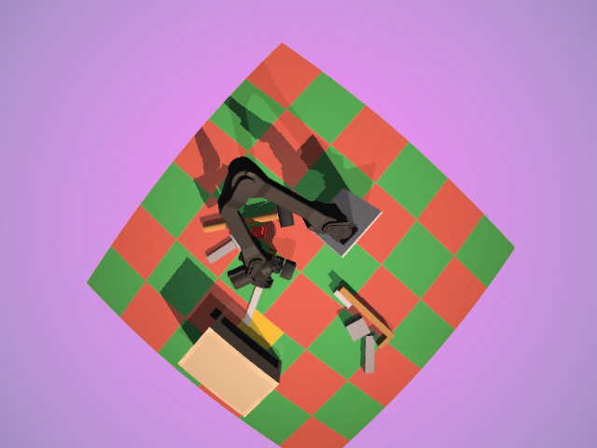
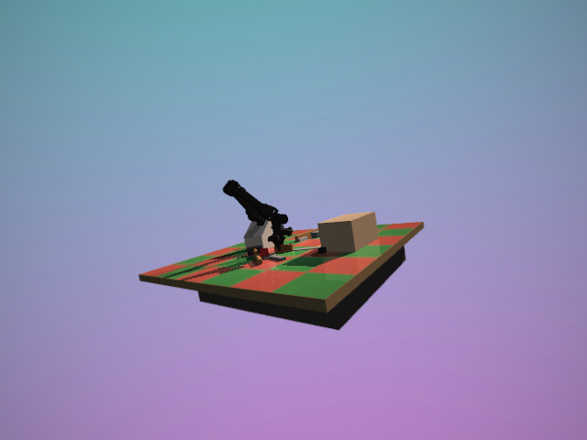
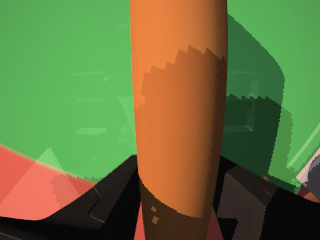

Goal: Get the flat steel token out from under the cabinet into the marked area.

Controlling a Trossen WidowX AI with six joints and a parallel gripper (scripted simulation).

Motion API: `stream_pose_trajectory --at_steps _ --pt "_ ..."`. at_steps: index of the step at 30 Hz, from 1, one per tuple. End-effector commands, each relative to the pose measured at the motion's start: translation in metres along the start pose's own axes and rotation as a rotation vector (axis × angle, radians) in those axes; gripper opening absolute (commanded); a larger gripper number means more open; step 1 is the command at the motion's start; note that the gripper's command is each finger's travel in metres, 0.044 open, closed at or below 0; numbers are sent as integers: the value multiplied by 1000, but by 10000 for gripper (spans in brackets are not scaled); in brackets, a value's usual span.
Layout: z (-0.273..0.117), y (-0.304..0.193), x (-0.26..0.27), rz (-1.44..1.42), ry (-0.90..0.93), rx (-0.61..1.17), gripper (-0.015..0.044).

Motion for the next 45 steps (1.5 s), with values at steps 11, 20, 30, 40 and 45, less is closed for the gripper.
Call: stream_pose_trajectory --at_steps 11,20,30,40,45 --pt "0 4 0 6 -2 -1 0" --pt "0 15 3 9 0 -1 0" --pt "0 28 6 10 2 -1 0" --pt "0 40 8 11 2 -2 0" --pt "0 46 10 12 2 -2 0"
Point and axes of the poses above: the point midway between the two fingers, 35 mm back from their tips, its own z axis out along the fingers, its own x axis across the jaws, y = z × x, the point moved 9 cm from there along -z, back along the fingers, and after that the axes turned 11 degrees about z, right-handed, at the moved point
